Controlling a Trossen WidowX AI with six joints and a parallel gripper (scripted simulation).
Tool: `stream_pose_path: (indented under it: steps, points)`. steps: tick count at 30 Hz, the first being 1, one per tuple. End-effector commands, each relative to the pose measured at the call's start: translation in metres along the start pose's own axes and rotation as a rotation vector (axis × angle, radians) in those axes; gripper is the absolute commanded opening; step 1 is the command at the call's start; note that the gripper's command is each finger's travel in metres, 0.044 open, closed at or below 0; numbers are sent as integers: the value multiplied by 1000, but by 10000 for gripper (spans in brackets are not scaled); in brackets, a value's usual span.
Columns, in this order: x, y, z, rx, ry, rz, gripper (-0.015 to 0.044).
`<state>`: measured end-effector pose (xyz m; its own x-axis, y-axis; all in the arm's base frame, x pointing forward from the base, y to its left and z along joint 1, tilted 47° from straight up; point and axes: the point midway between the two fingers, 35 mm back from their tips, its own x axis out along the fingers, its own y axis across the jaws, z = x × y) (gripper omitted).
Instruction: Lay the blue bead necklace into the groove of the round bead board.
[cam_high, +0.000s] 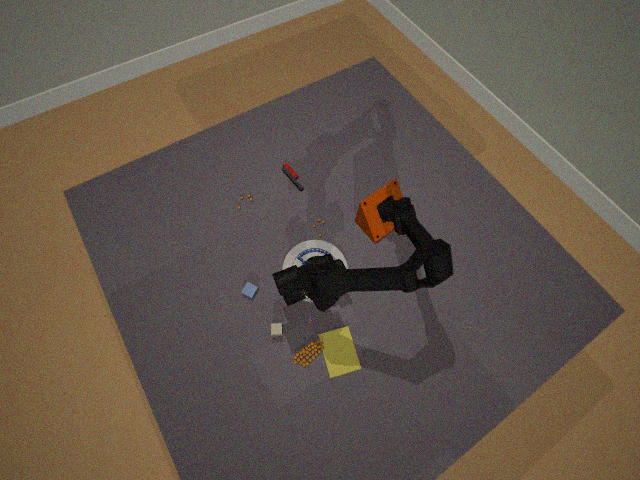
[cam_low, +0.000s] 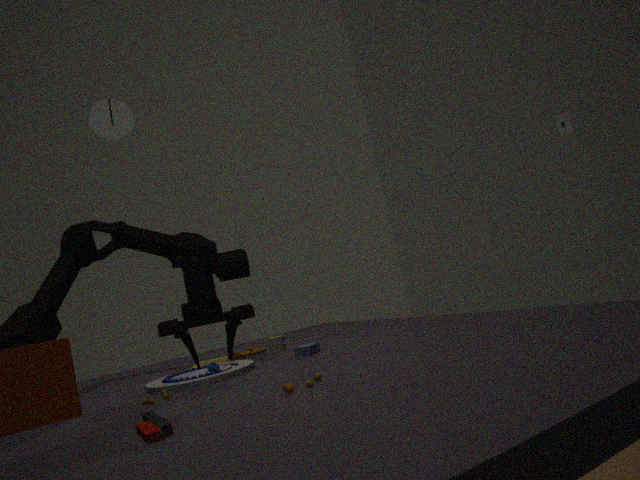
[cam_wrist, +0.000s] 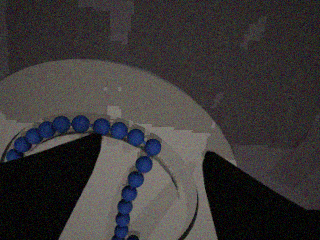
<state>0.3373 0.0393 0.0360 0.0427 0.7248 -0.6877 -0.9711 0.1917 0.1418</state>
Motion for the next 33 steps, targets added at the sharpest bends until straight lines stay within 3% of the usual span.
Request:
stream_pose_path:
  steps: [1,2,25,33]
  points:
    - [-5,0,0,3,-2,1,420]
    - [-1,0,0,2,0,1,440]
    - [-5,0,0,3,-3,1,440]
    - [-36,4,-11,320,-1,1,230]
